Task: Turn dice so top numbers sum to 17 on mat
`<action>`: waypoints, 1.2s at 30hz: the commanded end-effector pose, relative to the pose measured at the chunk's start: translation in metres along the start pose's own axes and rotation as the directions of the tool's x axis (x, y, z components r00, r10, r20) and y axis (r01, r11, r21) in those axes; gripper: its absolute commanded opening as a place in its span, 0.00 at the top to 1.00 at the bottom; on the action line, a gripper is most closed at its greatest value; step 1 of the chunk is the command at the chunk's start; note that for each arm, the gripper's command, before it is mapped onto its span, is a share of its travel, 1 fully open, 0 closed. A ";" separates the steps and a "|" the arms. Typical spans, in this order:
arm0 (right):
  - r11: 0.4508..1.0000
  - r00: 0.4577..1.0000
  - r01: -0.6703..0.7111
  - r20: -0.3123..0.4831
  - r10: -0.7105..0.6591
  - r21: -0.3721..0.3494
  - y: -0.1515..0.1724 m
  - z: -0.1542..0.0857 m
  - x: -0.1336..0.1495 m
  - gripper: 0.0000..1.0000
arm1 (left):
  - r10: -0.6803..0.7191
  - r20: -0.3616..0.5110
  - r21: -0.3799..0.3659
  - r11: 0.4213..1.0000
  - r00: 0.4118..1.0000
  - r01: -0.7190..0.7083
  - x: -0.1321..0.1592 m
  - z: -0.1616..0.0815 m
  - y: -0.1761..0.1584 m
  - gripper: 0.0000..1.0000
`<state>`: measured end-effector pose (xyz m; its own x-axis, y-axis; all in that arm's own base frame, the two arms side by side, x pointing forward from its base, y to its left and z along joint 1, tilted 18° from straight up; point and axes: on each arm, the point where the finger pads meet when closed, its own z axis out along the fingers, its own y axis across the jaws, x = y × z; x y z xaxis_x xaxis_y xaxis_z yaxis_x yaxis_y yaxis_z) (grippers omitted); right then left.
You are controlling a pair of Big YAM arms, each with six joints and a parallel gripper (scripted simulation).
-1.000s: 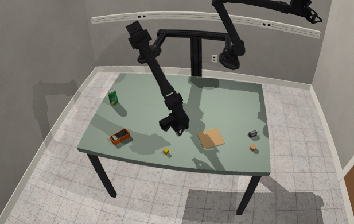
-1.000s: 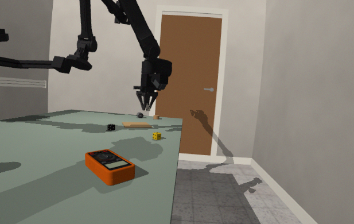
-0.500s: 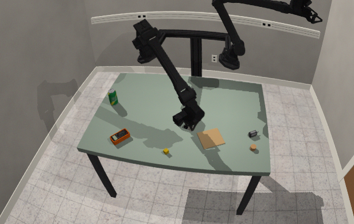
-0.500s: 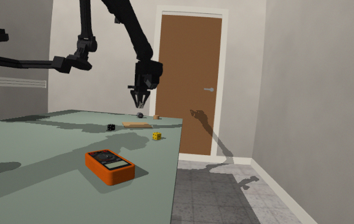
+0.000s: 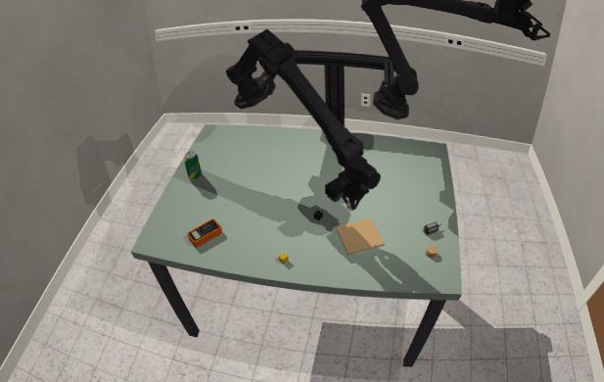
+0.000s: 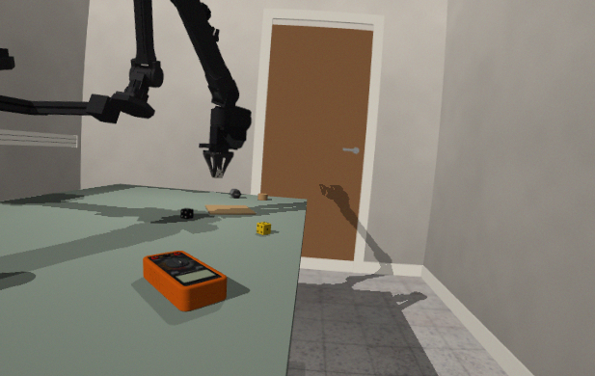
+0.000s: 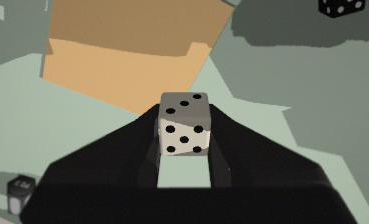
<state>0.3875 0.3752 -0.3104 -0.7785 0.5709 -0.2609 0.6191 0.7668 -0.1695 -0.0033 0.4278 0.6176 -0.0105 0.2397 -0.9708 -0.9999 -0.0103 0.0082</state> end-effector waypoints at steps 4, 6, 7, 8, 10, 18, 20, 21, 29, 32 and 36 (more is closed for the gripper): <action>1.000 1.000 -0.002 0.001 0.002 0.017 -0.001 0.005 0.010 0.80 | -0.005 0.059 -0.010 1.000 0.998 0.006 -0.025 -0.011 0.004 0.00; 1.000 1.000 -0.008 0.002 0.008 -0.006 0.009 0.004 0.009 0.80 | -0.005 0.059 -0.010 1.000 0.998 0.006 -0.025 -0.011 0.004 0.00; 0.999 1.000 -0.014 0.002 0.014 -0.029 0.018 0.003 0.008 0.80 | -0.005 0.059 -0.010 1.000 0.998 0.006 -0.025 -0.011 0.004 0.00; 0.999 1.000 -0.015 0.003 0.015 -0.041 0.022 0.004 0.007 0.80 | -0.005 0.059 -0.010 1.000 0.998 0.006 -0.025 -0.011 0.004 0.00; 0.999 1.000 -0.023 0.001 0.023 -0.036 0.021 0.009 0.000 0.80 | -0.005 0.059 -0.010 1.000 0.998 0.006 -0.025 -0.011 0.004 0.00; 0.999 1.000 -0.023 0.001 0.023 -0.025 0.017 0.042 -0.009 0.80 | -0.005 0.059 -0.010 1.000 0.998 0.006 -0.025 -0.011 0.004 0.00; 0.999 1.000 -0.023 0.001 0.023 -0.025 0.016 0.052 -0.009 0.80 | -0.005 0.059 -0.010 1.000 0.998 0.006 -0.025 -0.011 0.004 0.00; 0.999 1.000 -0.023 0.001 0.023 -0.025 0.016 0.057 -0.009 0.80 | -0.005 0.059 -0.010 1.000 0.998 0.006 -0.025 -0.011 0.004 0.00; 1.000 1.000 -0.016 0.002 0.016 -0.025 0.016 0.083 -0.005 0.80 | -0.005 0.059 -0.010 1.000 0.998 0.006 -0.025 -0.011 0.004 0.00; 0.999 1.000 -0.023 0.001 0.023 -0.023 0.015 0.093 -0.009 0.80 | -0.005 0.059 -0.010 1.000 0.998 0.006 -0.025 -0.011 0.004 0.00; 0.999 1.000 -0.023 0.001 0.023 -0.025 0.015 0.098 -0.009 0.80 | -0.005 0.059 -0.010 1.000 0.998 0.006 -0.025 -0.011 0.004 0.00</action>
<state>0.3909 0.3421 -0.4023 -0.7715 0.5802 -0.2613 0.6300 0.7541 -0.1856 -0.0033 0.4278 0.6176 -0.0105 0.2397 -0.9708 -0.9999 -0.0103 0.0082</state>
